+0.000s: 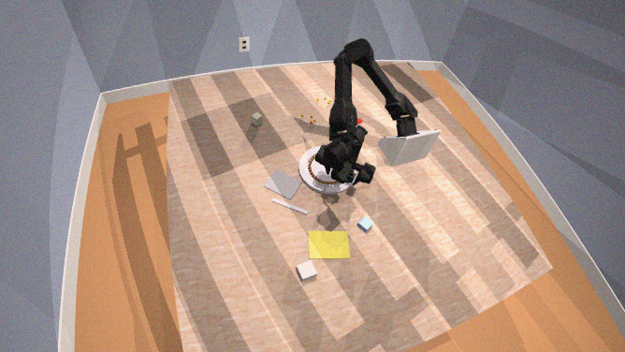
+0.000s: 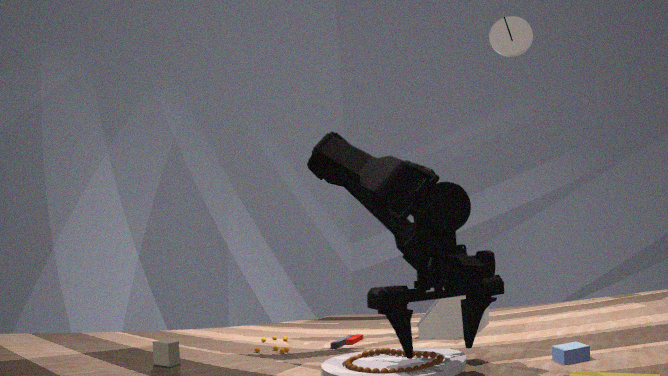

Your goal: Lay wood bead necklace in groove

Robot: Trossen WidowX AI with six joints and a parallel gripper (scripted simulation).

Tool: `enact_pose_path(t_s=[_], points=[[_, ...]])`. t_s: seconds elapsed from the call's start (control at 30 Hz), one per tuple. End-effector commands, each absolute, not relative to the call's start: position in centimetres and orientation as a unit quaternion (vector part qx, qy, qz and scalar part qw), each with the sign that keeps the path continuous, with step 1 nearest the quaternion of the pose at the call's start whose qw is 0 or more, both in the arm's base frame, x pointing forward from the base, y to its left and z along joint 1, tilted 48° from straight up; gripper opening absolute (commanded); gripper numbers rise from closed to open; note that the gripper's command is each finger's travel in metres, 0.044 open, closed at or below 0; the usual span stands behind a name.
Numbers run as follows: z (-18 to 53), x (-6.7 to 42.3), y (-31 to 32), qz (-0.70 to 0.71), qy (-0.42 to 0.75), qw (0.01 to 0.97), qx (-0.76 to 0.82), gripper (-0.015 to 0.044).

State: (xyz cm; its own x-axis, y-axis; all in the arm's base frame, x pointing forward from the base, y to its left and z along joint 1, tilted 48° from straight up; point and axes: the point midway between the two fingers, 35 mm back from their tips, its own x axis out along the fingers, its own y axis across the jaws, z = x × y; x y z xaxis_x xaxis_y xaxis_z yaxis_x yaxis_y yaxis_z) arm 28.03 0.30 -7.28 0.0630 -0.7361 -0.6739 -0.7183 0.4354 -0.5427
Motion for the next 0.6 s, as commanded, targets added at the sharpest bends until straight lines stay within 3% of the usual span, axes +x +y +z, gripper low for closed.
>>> enact_pose_path(t_s=[0.0, 0.43, 0.57], points=[[-7.1, 28.1, 0.5, -0.01, 0.684, 0.502, -0.529, 0.044], [-7.1, 28.1, 0.5, -0.01, 0.684, 0.502, -0.529, 0.044], [-5.9, 28.0, 1.2, 0.081, 0.679, 0.428, -0.591, 0.0335]])
